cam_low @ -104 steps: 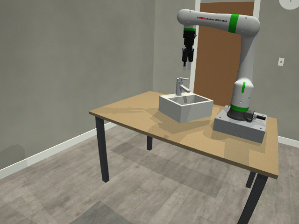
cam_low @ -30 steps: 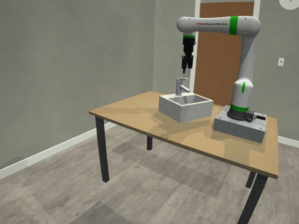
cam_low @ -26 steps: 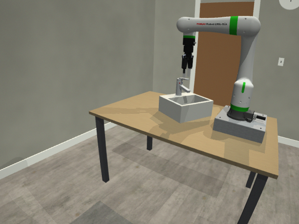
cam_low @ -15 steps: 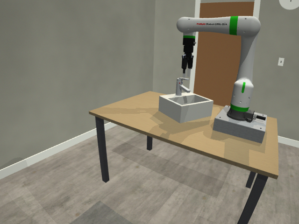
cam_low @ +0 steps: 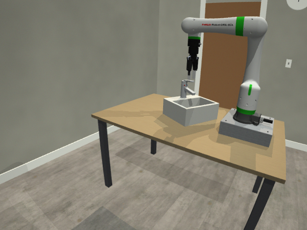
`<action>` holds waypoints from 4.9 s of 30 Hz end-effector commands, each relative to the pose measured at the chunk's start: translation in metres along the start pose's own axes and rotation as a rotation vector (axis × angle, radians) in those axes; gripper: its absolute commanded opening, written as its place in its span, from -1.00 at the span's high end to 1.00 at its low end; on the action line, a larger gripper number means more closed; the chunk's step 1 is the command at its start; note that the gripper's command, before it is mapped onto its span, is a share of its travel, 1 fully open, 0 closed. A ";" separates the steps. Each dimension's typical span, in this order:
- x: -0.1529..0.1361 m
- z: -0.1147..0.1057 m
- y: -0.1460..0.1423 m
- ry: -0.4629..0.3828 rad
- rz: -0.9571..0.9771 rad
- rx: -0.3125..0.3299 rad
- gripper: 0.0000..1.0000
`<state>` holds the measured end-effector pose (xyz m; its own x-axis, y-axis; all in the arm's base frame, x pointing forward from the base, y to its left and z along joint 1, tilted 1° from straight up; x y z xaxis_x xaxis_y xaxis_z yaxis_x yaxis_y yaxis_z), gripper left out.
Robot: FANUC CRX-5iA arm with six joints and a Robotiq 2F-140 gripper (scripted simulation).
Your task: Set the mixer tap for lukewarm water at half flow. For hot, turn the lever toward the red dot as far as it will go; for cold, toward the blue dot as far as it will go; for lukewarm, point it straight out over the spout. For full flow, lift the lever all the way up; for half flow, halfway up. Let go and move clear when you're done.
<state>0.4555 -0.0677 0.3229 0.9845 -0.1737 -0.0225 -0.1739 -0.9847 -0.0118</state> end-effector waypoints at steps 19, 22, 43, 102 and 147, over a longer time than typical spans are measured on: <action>0.000 0.000 0.000 0.000 0.000 0.000 0.23; 0.000 0.000 0.000 0.000 0.000 0.000 0.23; 0.000 0.016 0.000 0.000 0.000 0.000 0.23; 0.000 0.047 0.000 0.000 0.000 0.000 0.23; 0.000 0.047 0.000 0.000 0.000 0.000 1.00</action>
<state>0.4545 -0.0670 0.2754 0.9846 -0.1736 -0.0225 -0.1739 -0.9847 -0.0118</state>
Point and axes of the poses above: the point where the finger pads meet when closed, its own z axis out along the fingers, its own y axis across the jaws, x = y × z, the point moved 10 cm from there along -z, back along the fingers, and after that the axes turned 2 degrees about z, right-handed, at the moved point
